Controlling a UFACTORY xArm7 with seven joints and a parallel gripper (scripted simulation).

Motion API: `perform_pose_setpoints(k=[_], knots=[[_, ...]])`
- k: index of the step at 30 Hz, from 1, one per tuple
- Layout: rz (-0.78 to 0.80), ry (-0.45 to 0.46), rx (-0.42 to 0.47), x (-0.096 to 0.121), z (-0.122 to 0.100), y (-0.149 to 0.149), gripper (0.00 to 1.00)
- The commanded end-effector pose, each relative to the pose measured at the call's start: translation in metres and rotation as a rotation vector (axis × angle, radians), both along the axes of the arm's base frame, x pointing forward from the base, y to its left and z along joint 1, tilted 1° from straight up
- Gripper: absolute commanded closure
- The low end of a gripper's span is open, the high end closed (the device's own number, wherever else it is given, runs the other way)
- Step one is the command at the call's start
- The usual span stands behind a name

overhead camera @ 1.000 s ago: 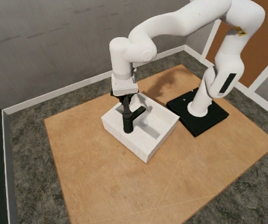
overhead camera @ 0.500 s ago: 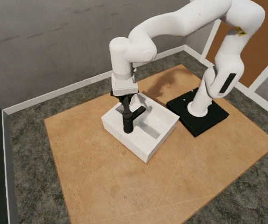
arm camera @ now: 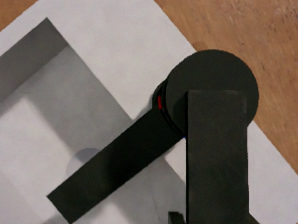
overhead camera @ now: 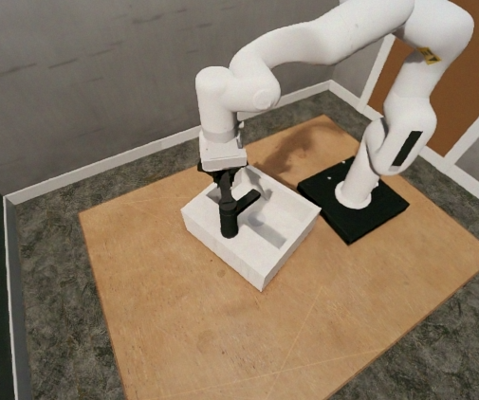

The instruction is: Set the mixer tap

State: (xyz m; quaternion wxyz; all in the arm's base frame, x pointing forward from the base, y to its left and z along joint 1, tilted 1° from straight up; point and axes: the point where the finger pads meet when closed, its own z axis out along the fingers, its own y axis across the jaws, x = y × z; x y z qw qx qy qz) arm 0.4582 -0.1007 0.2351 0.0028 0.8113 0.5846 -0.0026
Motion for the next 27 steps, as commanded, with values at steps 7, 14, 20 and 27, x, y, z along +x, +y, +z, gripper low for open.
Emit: perform_pose_setpoints(k=[7,14,20,27], knots=[[0.000,-0.004,-0.001,0.0012,0.0030,0.0002,1.00],[0.000,-0.004,-0.001,0.0020,0.0097,0.0027,1.00],[0.000,-0.004,-0.001,0.0020,0.0097,0.0027,1.00],[0.000,-0.004,-0.001,0.0020,0.0097,0.0027,0.35]])
